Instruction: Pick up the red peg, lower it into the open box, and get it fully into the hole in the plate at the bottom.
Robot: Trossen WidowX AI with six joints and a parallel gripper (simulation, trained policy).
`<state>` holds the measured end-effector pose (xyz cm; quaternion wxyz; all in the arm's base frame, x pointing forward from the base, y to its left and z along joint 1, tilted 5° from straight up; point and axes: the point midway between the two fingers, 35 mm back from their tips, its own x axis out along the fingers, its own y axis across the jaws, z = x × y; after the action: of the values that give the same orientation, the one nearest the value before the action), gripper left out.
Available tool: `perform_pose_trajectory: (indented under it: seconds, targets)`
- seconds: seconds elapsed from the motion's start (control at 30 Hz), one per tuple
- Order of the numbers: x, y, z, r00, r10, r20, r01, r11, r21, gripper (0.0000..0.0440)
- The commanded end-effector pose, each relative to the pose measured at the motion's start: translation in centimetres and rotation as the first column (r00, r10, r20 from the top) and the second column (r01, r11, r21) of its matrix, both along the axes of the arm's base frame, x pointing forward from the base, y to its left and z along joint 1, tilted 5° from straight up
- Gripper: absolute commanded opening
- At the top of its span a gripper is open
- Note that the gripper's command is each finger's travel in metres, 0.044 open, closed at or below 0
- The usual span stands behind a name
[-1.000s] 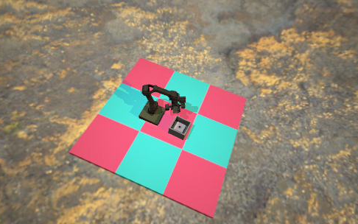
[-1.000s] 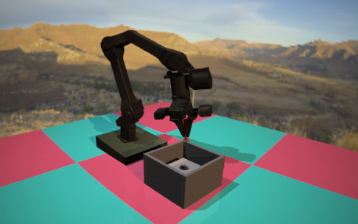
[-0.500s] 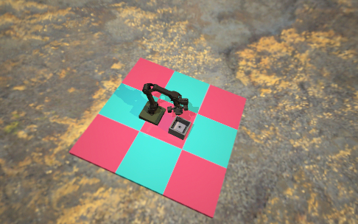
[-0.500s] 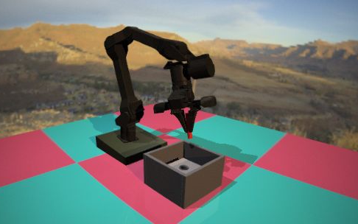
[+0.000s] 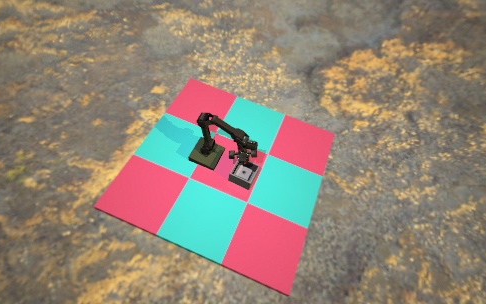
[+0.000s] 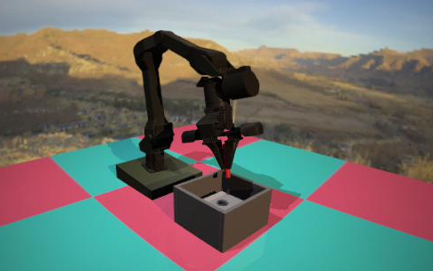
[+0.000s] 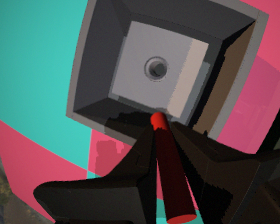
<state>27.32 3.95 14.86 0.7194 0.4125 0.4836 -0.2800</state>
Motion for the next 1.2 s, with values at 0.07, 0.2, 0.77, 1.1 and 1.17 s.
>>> perform_pose_trajectory:
  seconds: [0.07, 0.2, 0.77, 1.1, 1.17]
  targets:
    - [1.4, -1.2, -0.2, 1.0, -0.028, 0.011, 0.028, 1.0, 0.003, 0.0002]
    - [2.0, -1.9, -0.7, 0.999, -0.044, 0.004, 0.044, 0.999, 0.008, 0.0006]
    - [3.5, -3.4, -4.0, 0.995, -0.062, -0.078, 0.064, 0.998, 0.021, 0.0017]
    - [4.0, -4.2, -5.7, 0.989, -0.032, -0.144, 0.03, 0.999, -0.015, 0.0164]
    - [4.2, -4.3, -5.7, 0.988, -0.031, -0.151, 0.028, 0.999, -0.02, 0.0165]
